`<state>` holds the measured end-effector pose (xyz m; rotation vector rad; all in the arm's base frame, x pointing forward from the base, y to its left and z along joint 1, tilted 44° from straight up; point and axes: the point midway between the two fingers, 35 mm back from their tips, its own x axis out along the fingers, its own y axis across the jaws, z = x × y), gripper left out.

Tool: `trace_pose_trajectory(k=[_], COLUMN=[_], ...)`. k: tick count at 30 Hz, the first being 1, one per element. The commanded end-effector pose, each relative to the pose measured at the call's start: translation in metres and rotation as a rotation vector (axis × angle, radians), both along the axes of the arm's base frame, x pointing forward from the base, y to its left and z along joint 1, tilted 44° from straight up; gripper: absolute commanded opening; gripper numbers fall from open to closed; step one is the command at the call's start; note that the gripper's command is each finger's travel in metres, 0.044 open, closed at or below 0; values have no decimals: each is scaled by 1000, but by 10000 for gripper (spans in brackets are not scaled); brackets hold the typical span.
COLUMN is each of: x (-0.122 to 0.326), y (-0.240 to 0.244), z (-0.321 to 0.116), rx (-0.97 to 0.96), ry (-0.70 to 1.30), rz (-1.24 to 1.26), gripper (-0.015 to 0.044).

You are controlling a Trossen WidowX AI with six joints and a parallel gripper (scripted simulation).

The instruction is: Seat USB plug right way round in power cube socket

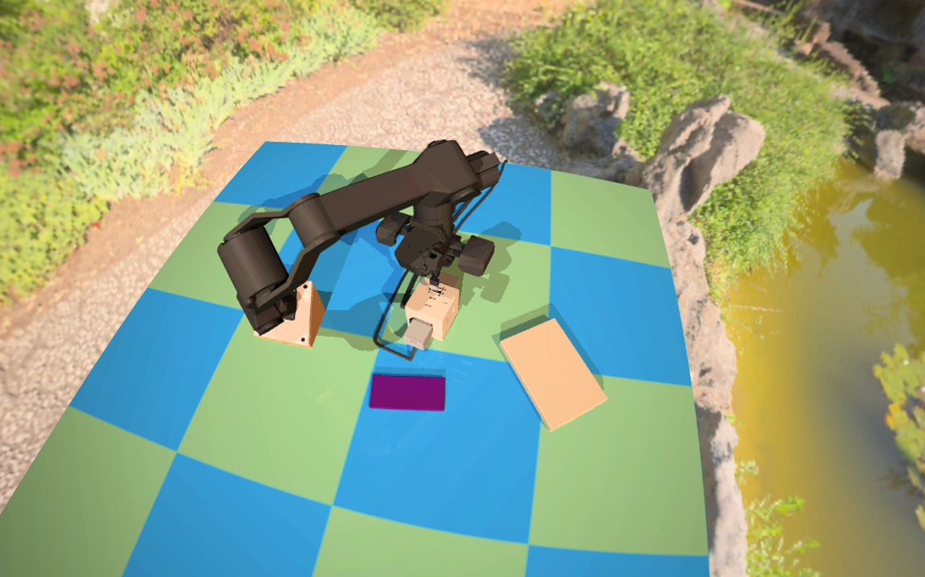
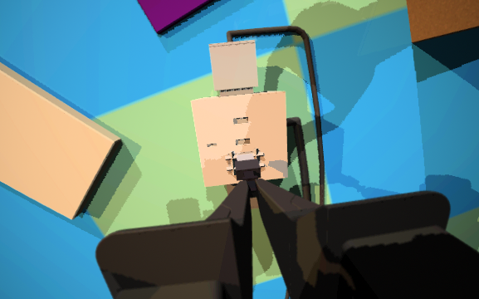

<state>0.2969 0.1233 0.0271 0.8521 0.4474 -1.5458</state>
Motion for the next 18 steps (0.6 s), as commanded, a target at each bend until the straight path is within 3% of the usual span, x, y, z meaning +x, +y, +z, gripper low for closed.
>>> trace_pose_trajectory(k=[1, 18], x=[-1, -1], y=[-1, -1], z=[-1, -3], rx=[3, 18], ry=[5, 1], rz=[3, 4], gripper=[0, 0])
